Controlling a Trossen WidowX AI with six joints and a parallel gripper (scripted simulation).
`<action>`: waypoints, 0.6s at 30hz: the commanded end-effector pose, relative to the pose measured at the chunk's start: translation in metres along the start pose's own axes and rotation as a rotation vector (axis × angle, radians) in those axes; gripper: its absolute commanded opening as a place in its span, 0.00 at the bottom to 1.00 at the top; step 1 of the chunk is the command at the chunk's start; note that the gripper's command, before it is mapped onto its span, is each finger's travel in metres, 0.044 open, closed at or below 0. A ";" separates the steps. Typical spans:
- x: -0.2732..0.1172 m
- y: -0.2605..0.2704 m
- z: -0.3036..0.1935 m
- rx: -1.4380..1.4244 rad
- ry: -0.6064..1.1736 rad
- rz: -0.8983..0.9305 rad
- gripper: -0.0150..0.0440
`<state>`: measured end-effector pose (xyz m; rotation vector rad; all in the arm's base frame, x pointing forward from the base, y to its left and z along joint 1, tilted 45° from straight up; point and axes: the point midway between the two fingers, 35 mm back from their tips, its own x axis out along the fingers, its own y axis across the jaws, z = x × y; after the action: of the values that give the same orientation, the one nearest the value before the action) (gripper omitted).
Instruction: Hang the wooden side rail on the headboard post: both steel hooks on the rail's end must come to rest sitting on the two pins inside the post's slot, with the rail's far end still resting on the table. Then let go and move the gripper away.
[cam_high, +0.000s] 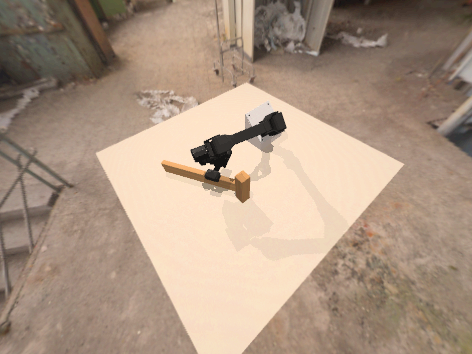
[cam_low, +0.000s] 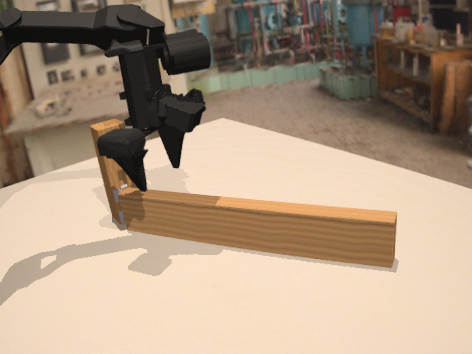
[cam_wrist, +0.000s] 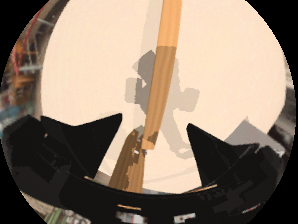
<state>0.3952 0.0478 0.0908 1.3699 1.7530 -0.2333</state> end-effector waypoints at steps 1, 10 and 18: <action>0.011 0.000 0.000 0.005 0.003 0.004 1.00; 0.022 0.000 0.000 0.000 0.002 0.002 1.00; 0.035 0.001 0.000 0.000 0.002 0.002 1.00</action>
<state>0.3963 0.0684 0.0699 1.3663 1.7491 -0.2293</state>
